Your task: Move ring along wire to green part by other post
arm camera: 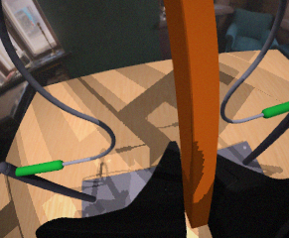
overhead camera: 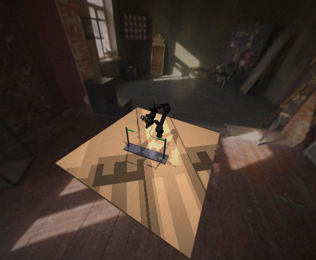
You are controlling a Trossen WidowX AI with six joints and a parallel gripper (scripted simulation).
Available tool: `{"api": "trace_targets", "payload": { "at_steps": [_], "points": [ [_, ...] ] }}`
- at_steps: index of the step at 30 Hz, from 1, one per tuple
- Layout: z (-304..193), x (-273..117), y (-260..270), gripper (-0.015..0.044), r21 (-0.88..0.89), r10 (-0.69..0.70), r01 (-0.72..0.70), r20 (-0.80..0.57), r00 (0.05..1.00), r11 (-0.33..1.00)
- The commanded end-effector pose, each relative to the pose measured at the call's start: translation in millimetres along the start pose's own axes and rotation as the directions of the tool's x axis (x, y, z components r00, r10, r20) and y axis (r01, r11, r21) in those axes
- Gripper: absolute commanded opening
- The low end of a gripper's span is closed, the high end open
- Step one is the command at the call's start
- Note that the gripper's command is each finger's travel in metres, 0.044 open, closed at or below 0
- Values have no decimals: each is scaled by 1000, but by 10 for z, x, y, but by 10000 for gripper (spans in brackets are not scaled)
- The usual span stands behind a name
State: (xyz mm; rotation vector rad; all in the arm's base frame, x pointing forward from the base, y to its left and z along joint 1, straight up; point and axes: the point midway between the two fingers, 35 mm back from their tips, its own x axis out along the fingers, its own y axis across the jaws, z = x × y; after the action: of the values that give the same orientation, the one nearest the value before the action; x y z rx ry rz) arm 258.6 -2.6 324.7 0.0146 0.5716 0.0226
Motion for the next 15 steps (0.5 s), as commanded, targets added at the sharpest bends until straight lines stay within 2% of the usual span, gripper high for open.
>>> {"api": "trace_targets", "payload": {
  "at_steps": [1,15],
  "points": [
    [-1,-13,-24,-150,-52,-34,35,15,999,998],
    [8,-10,-96,-150,-207,-133,141,51,990,968]
  ]
}}
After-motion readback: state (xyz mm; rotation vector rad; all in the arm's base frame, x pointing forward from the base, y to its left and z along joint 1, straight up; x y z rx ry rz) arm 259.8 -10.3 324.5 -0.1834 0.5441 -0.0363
